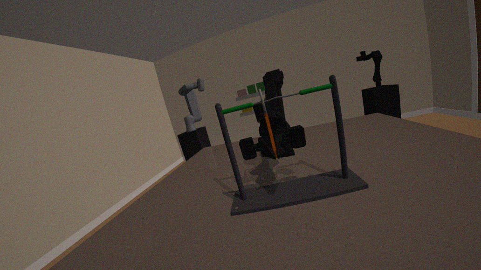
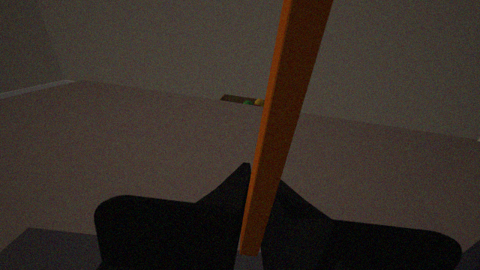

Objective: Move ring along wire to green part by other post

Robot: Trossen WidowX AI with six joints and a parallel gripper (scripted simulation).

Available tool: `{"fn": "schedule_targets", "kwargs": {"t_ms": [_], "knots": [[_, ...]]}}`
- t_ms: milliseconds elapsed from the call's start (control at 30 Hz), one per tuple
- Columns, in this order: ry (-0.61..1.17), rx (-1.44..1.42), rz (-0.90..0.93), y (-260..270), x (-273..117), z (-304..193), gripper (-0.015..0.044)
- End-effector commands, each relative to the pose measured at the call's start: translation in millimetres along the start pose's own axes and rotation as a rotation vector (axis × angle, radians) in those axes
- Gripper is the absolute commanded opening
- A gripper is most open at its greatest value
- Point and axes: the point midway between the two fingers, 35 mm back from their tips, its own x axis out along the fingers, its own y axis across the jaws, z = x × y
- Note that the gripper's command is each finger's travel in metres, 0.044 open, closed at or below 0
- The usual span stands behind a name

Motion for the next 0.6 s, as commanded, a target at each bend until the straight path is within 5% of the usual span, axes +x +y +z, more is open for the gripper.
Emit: {"fn": "schedule_targets", "kwargs": {"t_ms": [0, 567], "knots": [[0.004, 0.017, -0.011, 5.2, -0.8, -1.8, -0.015], [0.005, 0.065, -0.043, 27.3, 0.4, -0.5, -0.015]]}}
